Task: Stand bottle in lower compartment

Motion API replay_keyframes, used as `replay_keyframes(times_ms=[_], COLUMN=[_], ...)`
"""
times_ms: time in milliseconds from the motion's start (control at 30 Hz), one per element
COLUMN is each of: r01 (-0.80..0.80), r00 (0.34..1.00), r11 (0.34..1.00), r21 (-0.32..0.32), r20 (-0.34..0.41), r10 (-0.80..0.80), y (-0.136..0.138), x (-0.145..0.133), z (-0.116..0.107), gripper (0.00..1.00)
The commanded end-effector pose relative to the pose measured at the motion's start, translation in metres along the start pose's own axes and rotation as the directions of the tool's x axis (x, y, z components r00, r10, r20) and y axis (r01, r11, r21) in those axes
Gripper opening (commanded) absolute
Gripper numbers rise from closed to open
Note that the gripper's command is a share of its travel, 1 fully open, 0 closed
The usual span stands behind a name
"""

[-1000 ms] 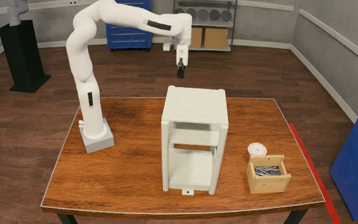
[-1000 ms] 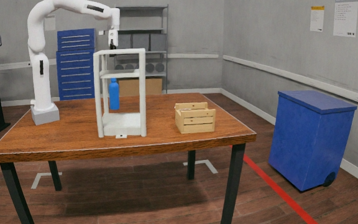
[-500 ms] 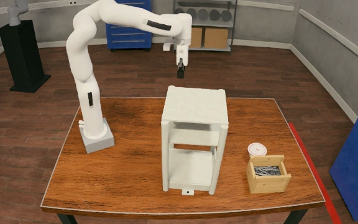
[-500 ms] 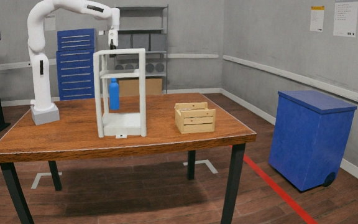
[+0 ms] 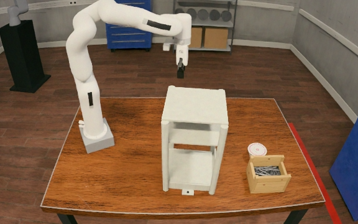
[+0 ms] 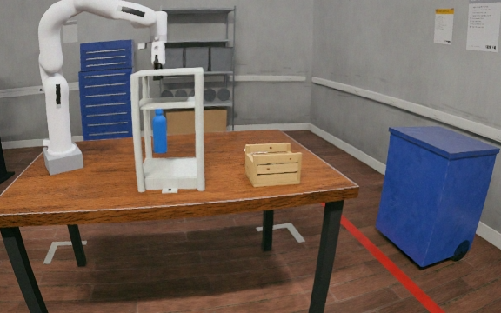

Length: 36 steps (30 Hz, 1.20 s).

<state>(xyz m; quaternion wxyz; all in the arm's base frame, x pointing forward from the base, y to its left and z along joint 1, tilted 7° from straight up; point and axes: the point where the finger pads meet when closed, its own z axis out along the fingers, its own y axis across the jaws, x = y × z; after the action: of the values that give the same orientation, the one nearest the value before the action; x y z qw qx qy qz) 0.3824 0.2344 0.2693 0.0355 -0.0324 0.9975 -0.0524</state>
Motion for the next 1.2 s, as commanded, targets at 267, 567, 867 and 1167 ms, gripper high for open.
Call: replay_keyframes(times_ms=[267, 567, 867, 1167], r01=[-0.022, -0.045, -0.088, -0.132], r00=[0.999, 0.998, 0.992, 0.984], r11=[1.0, 0.998, 0.994, 0.985], r21=[0.017, 0.037, 0.07, 0.111], r20=[0.026, 0.053, 0.1, 0.136], r10=[0.021, 0.043, 0.081, 0.116], y=[0.0002, 0.0002, 0.0005, 0.0], x=[-0.0012, -0.0017, -0.0022, -0.0012], z=[-0.0017, -0.0018, -0.0019, 0.0001], gripper=[0.86, 0.86, 0.86, 0.86])
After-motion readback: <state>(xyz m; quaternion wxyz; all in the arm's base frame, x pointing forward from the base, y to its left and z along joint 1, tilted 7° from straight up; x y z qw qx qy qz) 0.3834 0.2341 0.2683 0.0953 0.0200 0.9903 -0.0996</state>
